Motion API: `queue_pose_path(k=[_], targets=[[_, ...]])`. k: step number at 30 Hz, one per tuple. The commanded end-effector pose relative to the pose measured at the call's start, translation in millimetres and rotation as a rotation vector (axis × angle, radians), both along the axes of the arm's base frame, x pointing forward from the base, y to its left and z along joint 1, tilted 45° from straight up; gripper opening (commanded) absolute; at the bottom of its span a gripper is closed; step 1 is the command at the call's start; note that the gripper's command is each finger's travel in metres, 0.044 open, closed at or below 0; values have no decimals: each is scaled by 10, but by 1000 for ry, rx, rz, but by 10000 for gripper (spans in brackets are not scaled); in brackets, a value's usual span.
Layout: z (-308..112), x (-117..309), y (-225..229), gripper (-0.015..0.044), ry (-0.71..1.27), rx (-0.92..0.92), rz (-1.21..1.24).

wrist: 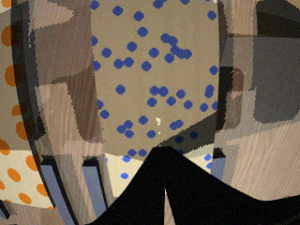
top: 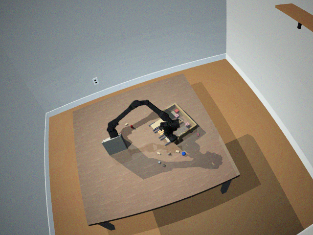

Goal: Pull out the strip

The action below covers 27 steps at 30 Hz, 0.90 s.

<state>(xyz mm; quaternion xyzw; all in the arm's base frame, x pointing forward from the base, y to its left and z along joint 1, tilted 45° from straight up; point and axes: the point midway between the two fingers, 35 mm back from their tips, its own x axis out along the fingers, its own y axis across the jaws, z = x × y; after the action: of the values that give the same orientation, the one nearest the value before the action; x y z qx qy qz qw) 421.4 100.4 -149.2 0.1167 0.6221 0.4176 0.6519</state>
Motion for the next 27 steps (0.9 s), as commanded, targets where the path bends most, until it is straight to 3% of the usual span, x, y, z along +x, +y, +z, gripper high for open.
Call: queue_pose_path(k=[1,27], targets=[[-40,-25,34,0,10,3,4],[-129,-382,-104,0,11,2,4]])
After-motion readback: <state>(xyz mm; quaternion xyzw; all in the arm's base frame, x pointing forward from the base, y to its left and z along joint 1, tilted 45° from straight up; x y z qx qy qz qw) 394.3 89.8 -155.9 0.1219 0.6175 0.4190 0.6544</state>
